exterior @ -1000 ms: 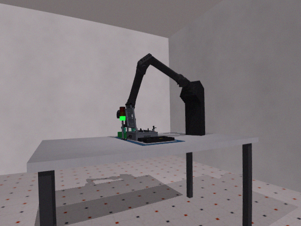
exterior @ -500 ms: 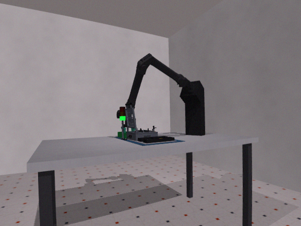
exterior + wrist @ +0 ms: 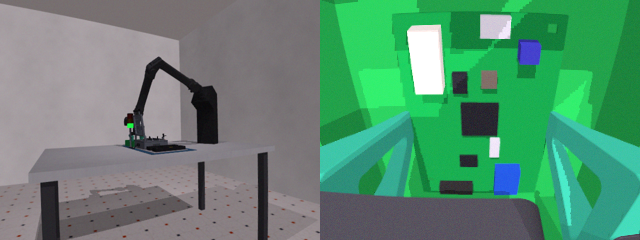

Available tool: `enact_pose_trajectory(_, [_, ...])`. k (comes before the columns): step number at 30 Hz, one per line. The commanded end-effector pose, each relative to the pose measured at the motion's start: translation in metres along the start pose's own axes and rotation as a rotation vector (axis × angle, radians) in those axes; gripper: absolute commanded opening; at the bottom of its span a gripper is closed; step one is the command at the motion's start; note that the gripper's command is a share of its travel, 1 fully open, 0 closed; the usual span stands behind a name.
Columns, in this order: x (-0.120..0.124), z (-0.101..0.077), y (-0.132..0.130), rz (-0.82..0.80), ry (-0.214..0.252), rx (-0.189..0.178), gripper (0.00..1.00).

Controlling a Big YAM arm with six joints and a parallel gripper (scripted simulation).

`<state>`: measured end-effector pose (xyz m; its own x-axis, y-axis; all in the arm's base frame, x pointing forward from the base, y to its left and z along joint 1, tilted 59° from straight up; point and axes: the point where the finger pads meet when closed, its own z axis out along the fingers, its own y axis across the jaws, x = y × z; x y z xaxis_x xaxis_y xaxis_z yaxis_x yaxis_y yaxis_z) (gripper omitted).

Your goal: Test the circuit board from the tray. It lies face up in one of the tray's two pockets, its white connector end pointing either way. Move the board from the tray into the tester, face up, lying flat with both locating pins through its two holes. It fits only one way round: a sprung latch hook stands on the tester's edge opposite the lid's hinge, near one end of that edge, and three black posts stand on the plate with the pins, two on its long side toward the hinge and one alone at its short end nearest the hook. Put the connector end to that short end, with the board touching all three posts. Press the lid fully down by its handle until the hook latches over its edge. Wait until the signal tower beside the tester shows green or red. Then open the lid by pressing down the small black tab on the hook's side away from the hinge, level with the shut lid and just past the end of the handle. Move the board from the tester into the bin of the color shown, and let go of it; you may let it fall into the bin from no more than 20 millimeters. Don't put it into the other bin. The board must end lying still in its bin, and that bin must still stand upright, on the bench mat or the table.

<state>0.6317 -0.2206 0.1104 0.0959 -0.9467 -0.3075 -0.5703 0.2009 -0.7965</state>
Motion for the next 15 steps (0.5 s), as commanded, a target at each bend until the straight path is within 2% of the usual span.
enact_pose_trajectory(1, [-0.0093,0.0024,-0.0008,-0.002,-0.01,0.004,0.72])
enact_pose_trajectory(12, [-0.0079,0.0055,0.002,0.002,-0.01,0.0,0.72])
enact_pose_trajectory(15, [-0.0093,0.0034,-0.0035,-0.005,-0.009,0.008,0.72])
